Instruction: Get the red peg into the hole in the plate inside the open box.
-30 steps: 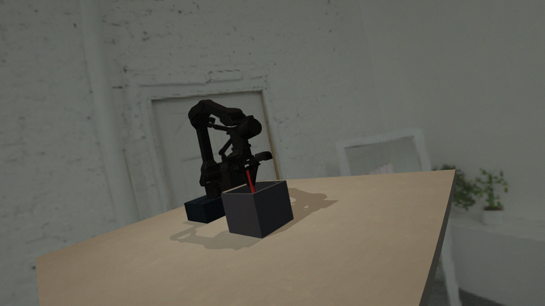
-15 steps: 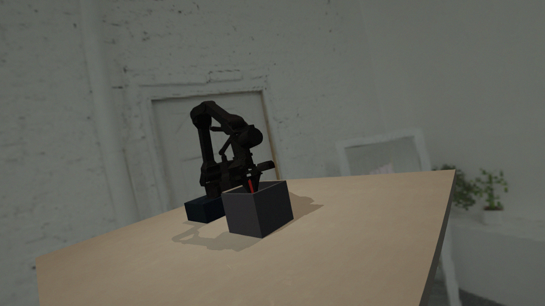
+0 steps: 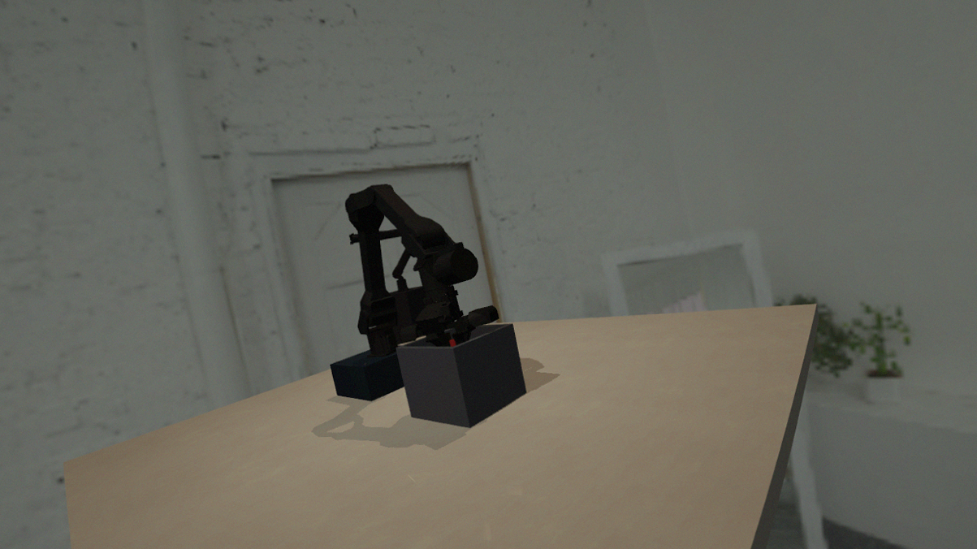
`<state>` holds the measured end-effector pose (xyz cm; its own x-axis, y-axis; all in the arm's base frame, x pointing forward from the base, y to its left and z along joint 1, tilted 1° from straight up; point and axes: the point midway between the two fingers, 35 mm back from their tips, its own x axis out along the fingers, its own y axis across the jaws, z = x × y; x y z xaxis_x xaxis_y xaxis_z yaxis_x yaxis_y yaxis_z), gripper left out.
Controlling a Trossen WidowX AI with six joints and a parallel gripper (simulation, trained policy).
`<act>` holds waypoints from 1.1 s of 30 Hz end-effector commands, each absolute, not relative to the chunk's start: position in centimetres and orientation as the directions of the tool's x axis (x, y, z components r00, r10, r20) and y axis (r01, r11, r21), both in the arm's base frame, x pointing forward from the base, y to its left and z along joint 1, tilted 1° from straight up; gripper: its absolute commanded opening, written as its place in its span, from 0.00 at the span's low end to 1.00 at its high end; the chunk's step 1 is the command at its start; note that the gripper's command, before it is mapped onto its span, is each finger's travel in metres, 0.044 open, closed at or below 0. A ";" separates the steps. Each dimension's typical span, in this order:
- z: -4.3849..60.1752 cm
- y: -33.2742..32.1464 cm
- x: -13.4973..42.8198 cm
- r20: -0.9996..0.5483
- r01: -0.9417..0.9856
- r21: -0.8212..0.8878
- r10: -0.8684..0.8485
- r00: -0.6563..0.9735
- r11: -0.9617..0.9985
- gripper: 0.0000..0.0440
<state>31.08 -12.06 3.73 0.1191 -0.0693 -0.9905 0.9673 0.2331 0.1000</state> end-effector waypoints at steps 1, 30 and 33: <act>3.0 -12.2 31.2 -0.993 0.965 0.075 -0.068 0.094 0.250 0.29; 8.0 -13.4 32.5 -0.968 0.959 0.212 0.176 0.180 0.186 0.53; 8.8 -13.7 32.8 -0.962 0.956 0.234 0.183 0.202 0.179 0.55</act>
